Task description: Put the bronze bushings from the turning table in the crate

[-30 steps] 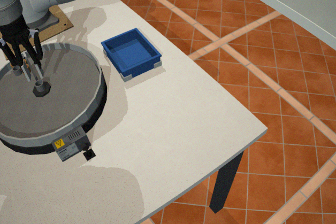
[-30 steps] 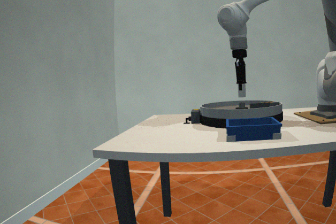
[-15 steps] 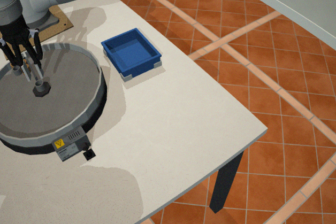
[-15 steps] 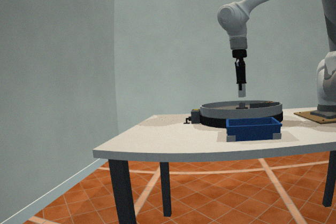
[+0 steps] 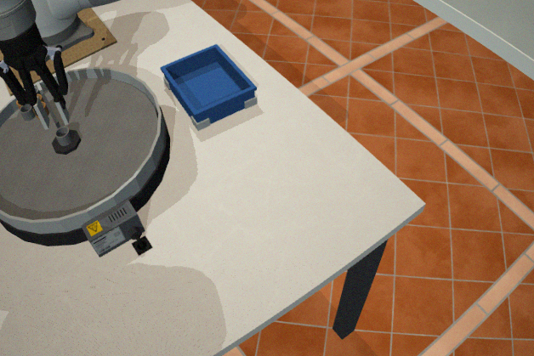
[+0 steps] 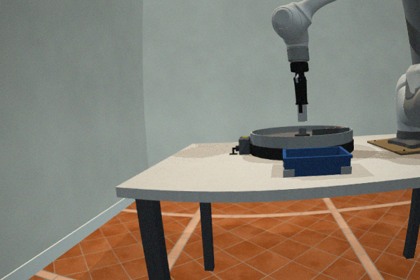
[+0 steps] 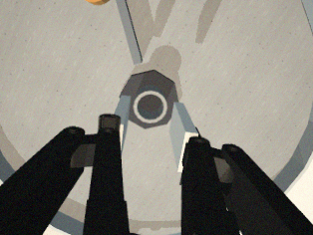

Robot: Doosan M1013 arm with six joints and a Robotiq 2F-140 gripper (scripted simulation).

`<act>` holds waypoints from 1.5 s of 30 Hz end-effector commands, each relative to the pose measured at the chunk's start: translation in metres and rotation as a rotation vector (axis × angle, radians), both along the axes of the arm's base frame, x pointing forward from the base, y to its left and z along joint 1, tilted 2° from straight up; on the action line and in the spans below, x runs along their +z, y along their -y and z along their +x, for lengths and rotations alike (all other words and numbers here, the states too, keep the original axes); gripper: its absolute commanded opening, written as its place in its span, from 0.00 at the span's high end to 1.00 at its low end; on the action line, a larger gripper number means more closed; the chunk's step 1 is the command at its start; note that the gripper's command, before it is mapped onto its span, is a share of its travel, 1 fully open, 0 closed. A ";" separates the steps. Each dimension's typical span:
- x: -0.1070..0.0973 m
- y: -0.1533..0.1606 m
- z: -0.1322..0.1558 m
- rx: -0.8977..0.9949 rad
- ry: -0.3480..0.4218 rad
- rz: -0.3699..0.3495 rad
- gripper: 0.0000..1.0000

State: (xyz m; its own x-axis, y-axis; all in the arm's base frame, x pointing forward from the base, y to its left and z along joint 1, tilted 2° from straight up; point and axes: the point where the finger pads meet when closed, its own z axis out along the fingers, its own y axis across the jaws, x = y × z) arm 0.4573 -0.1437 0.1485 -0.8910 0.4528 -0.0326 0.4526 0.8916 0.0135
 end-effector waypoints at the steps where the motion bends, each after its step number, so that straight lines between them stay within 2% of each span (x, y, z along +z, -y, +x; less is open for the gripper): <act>1: 0.000 0.000 0.000 0.000 0.000 0.000 0.76; 13: 0.000 0.000 0.000 0.000 0.000 0.000 0.76; 14: 0.000 0.000 0.000 0.001 -0.001 0.000 0.94; 16: 0.000 0.001 -0.004 0.016 -0.015 0.001 0.94; 18: -0.001 0.003 -0.014 0.063 -0.060 0.003 0.94; 23: -0.002 0.016 -0.059 0.265 -0.255 0.009 0.94; 25: -0.002 0.016 -0.059 0.265 -0.255 0.009 0.94; 27: -0.002 0.023 -0.085 0.382 -0.366 0.012 0.94; 36: -0.003 0.044 -0.159 0.718 -0.686 0.020 0.94; 38: -0.003 0.046 -0.165 0.747 -0.714 0.021 0.94; 45: -0.003 0.046 -0.166 0.750 -0.717 0.021 0.94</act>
